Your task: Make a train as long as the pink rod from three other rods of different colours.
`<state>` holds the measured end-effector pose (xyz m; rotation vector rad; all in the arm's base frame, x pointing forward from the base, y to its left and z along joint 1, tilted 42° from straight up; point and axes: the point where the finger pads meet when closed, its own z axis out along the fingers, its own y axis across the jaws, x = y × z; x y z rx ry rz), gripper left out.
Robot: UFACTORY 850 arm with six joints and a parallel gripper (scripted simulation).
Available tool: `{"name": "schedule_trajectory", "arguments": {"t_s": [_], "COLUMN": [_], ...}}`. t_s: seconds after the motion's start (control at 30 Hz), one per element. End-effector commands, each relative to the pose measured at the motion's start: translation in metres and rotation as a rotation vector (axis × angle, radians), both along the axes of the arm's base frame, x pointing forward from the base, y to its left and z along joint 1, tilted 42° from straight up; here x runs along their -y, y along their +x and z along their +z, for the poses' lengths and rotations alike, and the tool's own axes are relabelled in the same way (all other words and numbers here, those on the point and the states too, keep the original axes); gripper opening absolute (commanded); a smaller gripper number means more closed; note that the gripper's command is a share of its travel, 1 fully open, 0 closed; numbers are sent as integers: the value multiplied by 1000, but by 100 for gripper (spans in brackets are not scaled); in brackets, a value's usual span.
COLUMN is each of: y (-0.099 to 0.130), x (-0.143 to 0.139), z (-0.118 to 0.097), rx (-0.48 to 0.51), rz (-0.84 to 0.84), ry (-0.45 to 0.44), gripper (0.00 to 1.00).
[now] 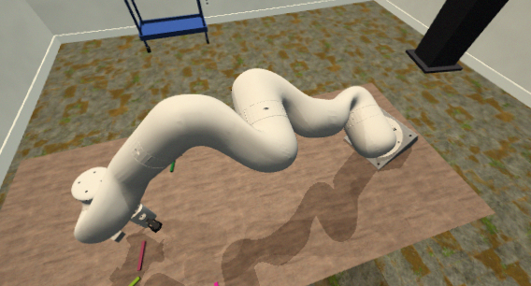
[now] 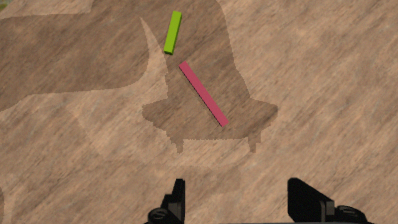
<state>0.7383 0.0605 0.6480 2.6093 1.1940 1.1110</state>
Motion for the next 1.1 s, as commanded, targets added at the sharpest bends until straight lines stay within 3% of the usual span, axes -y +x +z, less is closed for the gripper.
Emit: {"name": "schedule_trajectory", "arguments": {"t_s": [0.0, 0.83, 1.07], "y": [0, 0, 18], "x": [0, -1, -69], "z": [2, 2, 37], "rx": [3, 2, -6], "rz": [0, 0, 4], "ry": [0, 0, 5], "gripper": [100, 100, 100]}}
